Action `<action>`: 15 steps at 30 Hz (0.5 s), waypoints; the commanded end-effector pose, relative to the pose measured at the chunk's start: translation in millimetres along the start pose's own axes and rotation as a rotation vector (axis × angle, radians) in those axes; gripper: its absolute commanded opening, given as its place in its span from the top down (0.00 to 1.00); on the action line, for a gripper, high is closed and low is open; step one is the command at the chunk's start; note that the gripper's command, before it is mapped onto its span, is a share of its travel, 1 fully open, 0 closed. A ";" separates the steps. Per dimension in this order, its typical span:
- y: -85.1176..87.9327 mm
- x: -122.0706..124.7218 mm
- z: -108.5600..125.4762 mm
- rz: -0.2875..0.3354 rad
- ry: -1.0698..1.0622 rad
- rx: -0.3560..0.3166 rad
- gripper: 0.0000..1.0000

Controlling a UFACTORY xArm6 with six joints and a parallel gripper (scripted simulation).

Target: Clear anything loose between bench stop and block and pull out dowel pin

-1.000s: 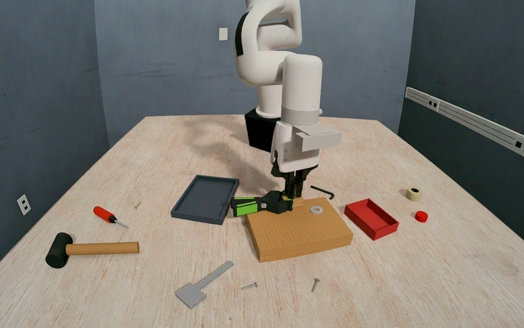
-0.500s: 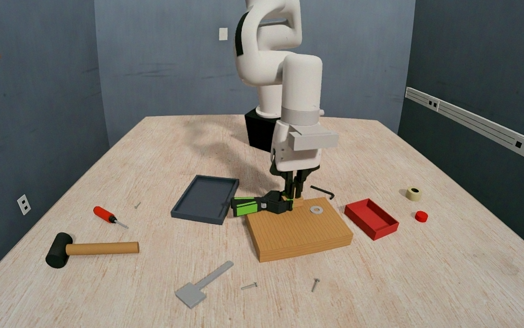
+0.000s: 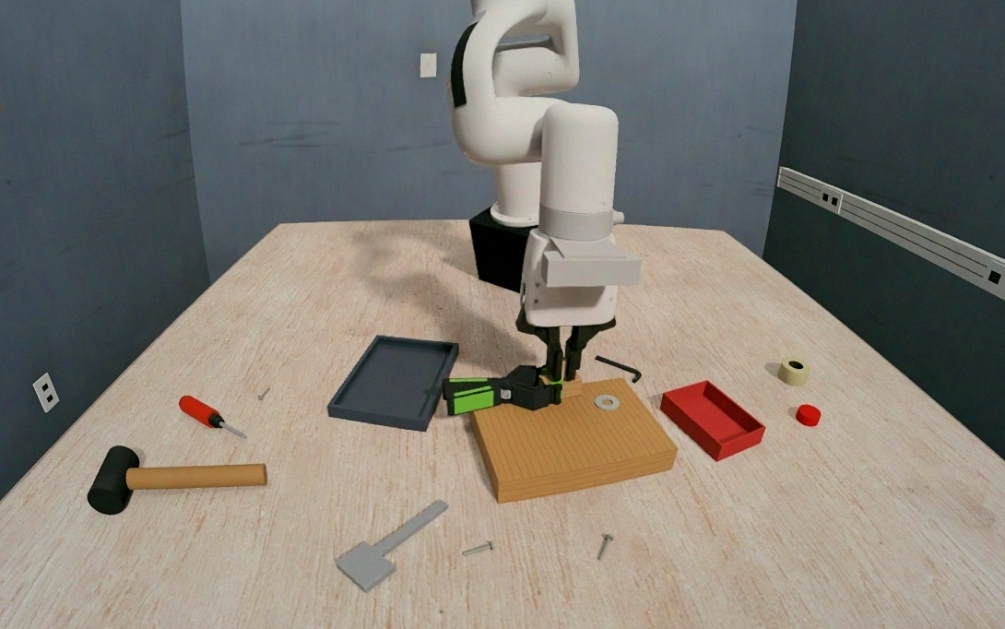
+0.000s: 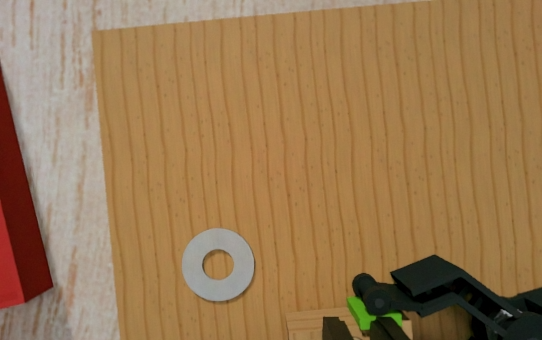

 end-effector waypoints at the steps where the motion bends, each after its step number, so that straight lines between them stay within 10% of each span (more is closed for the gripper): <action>1: 0.9 -0.3 -0.9 0.003 -0.070 0.007 1.00; 15: 1.1 -0.3 -0.9 0.002 -0.233 0.007 1.00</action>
Point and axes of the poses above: the point where the finger pads meet when closed, its own y axis back along the fingers, its own x axis across the jaws, z = x × y, the point moved 6 cm from there along y, back along the fingers, and after that the axes turned 9 degrees about -y, right-handed, at the moved point
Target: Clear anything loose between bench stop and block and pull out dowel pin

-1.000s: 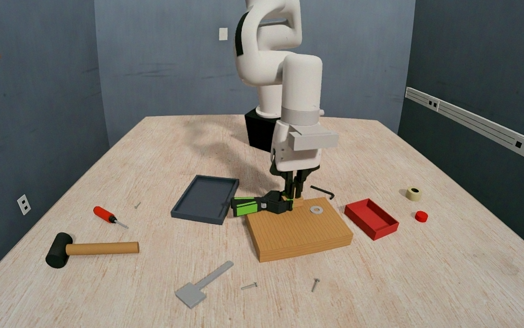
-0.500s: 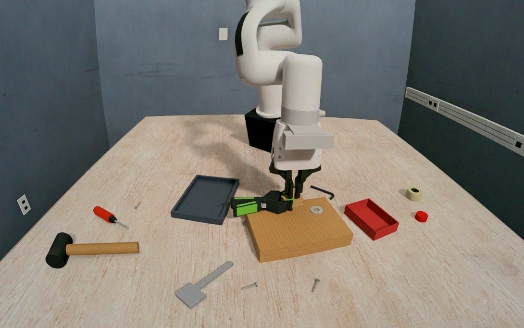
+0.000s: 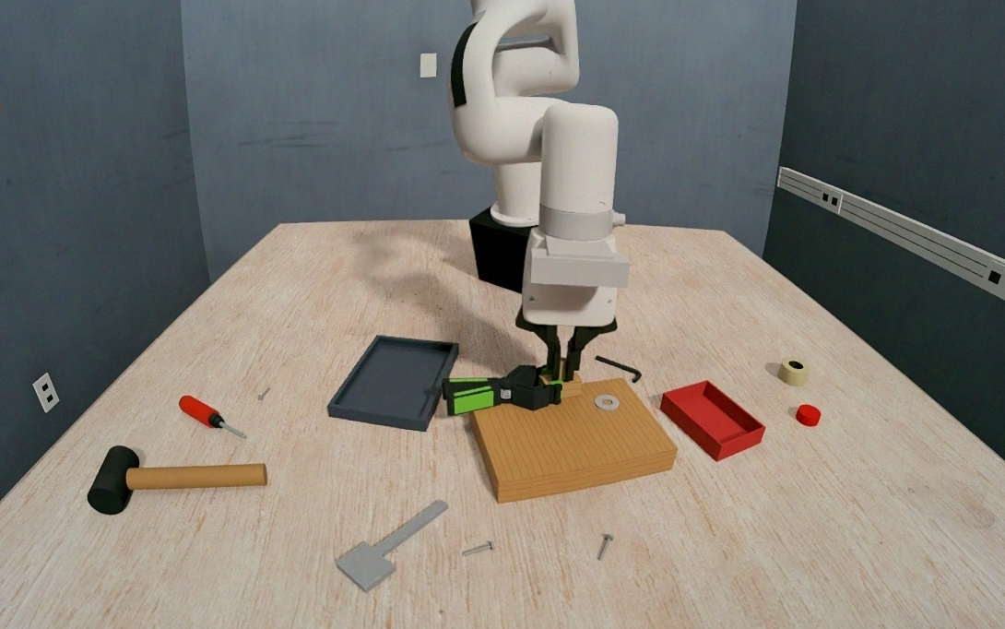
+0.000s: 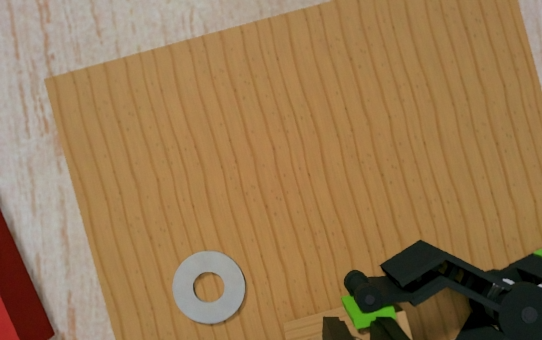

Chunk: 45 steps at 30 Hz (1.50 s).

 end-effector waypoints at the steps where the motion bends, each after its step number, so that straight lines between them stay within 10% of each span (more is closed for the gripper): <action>1: 1.0 -0.5 -0.9 0.002 -0.074 0.008 1.00; 29: 1.7 -0.5 -0.9 0.001 -0.422 0.008 1.00; 45: 2.2 -0.5 -0.9 0.001 -0.206 0.008 1.00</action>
Point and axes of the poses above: the point where the finger pads meet when closed, its own y axis back along the fingers, its own x axis across the jaws, z = x × y, the point moved 6 cm from there along y, back along the fingers, and after that the axes turned 9 degrees about -y, right-handed, at the moved point
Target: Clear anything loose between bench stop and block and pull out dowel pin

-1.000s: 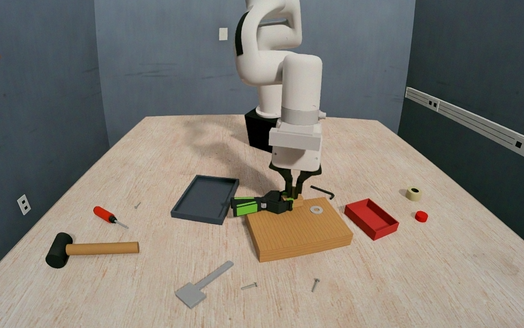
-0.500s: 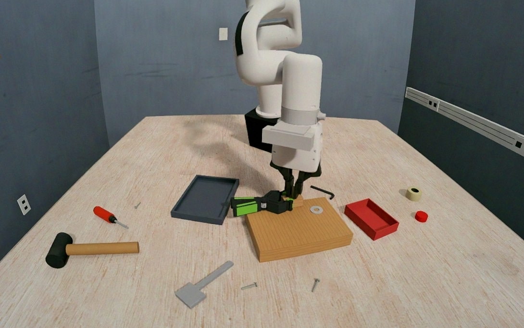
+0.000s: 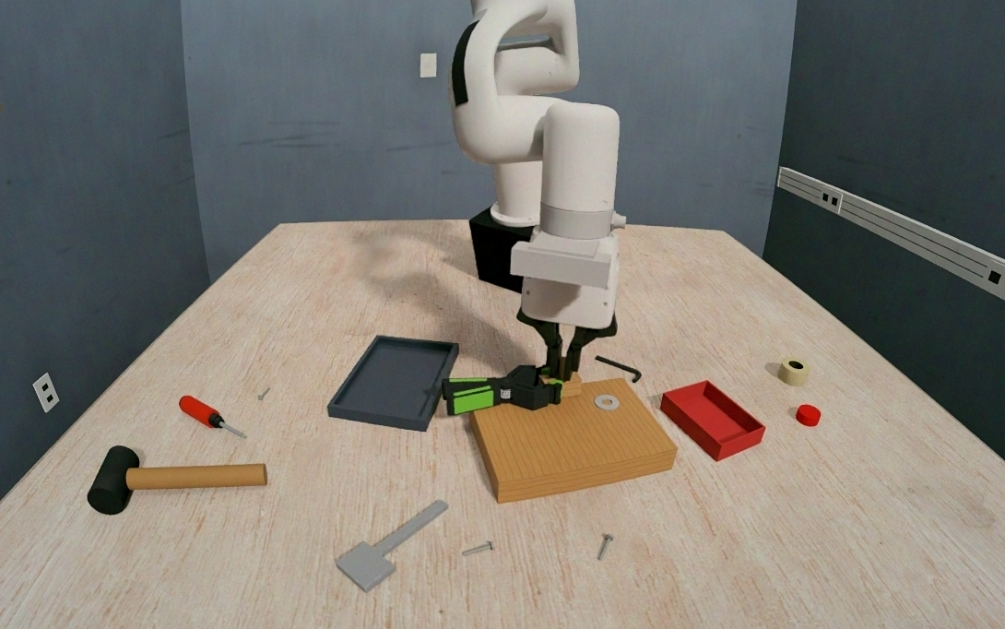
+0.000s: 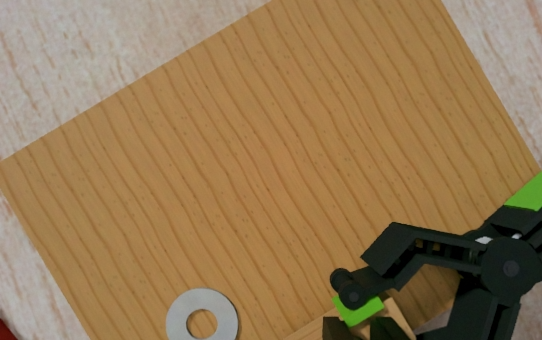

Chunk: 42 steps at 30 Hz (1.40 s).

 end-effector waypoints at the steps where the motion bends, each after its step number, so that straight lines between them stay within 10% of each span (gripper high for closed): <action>1: 1.2 -0.7 -1.4 -0.004 0.076 0.000 1.00; 42: 1.8 -0.7 -1.4 -0.004 0.697 0.001 1.00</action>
Point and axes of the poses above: the point where the finger pads meet when closed, its own y axis back along the fingers, its own x axis across the jaws, z = x × y, the point moved 6 cm from there along y, back along the fingers, and after that the axes turned 9 degrees about -y, right-handed, at the moved point
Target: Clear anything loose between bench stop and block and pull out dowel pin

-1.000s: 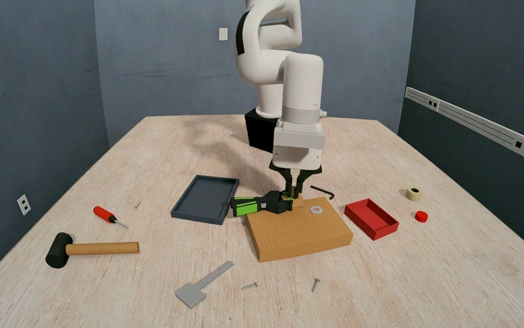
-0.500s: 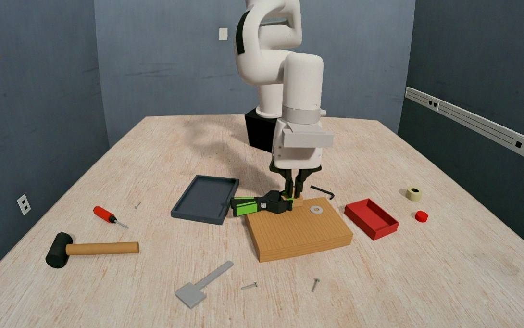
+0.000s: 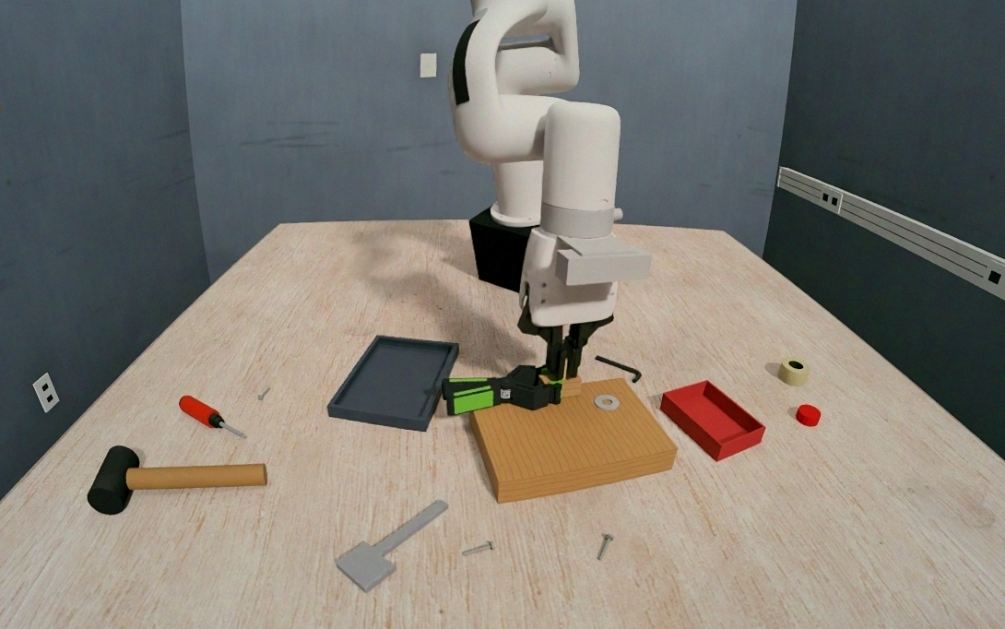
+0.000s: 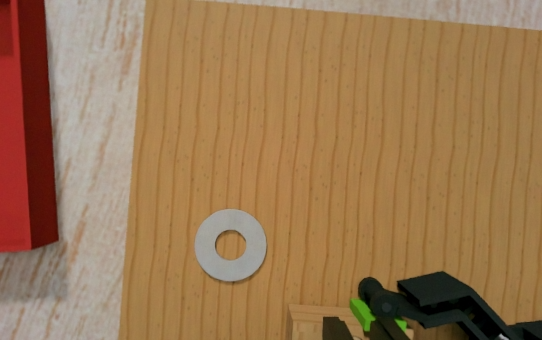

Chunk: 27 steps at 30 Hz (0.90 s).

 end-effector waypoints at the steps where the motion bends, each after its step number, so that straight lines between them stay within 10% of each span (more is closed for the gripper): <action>1: 1.0 0.5 -1.5 -0.008 0.096 -0.002 1.00; 27: 1.4 0.5 -1.5 -0.008 0.493 -0.001 1.00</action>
Point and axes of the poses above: the point where the finger pads meet when closed, its own y axis back along the fingers, its own x axis across the jaws, z = x × y, the point moved 6 cm from there along y, back along the fingers, and after that the axes turned 9 degrees about -y, right-handed, at the moved point
